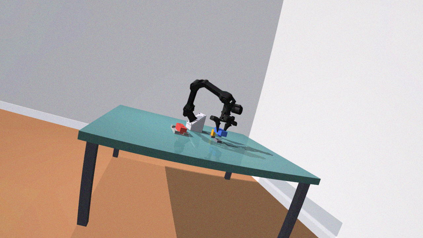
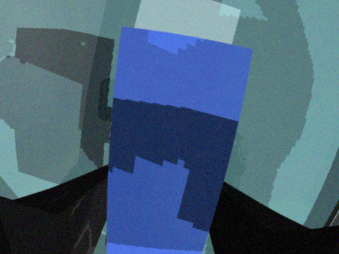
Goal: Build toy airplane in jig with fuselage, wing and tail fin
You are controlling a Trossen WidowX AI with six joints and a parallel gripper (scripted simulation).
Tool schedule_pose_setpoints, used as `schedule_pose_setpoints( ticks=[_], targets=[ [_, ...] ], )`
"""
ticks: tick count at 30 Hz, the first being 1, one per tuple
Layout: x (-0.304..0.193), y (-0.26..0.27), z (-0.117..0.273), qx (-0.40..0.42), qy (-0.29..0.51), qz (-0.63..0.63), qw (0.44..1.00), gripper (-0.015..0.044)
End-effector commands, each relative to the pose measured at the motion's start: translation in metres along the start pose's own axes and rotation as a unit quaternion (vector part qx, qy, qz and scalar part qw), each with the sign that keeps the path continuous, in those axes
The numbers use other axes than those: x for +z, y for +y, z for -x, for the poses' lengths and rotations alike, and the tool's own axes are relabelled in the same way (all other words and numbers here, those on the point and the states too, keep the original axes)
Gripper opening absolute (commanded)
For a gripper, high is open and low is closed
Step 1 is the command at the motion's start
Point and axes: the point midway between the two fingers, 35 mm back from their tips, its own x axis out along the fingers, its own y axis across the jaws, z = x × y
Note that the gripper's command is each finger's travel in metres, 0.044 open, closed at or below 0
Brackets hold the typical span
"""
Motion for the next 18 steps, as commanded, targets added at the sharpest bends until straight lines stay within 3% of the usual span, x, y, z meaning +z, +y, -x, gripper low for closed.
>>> schedule_pose_setpoints(
  ticks=[1,18],
  targets=[
    [0.002,0.002,0.014,0.004,-0.001,-0.002,1.0,0.0],
    [-0.002,0.0,0.068,0.004,-0.001,0.001,1.0,0.0]
  ],
)
